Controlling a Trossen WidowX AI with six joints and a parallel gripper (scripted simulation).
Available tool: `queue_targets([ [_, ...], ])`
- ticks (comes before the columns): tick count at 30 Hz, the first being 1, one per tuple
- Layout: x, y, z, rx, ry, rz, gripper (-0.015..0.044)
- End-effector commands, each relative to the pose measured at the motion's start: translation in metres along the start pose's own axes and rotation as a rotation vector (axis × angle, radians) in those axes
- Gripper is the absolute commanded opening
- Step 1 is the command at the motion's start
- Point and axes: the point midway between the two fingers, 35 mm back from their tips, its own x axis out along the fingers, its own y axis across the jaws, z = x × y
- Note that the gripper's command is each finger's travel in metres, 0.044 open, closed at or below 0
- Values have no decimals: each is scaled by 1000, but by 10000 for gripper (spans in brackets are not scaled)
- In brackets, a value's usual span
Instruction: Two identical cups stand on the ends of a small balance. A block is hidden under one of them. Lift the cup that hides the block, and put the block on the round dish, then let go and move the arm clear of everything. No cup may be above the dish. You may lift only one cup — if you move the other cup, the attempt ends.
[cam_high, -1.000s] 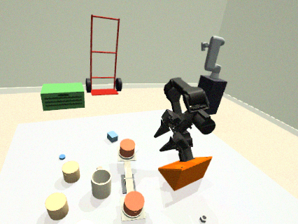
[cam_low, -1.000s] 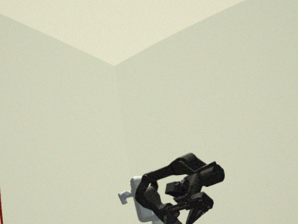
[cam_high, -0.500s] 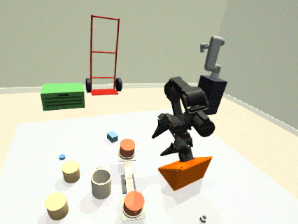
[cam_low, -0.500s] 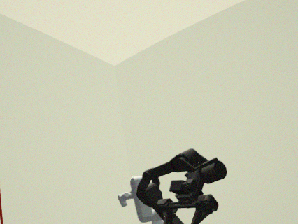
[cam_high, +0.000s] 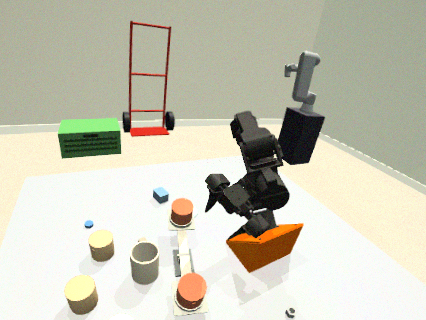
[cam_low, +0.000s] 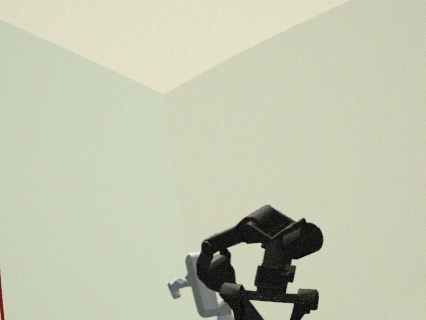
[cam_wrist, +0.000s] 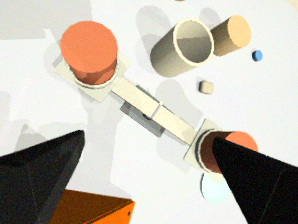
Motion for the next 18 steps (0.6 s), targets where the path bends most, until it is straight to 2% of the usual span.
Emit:
queue_targets([
  [1,12,6,13,-133,58,44,440],
  [18,63,32,58,-641,178,268,440],
])
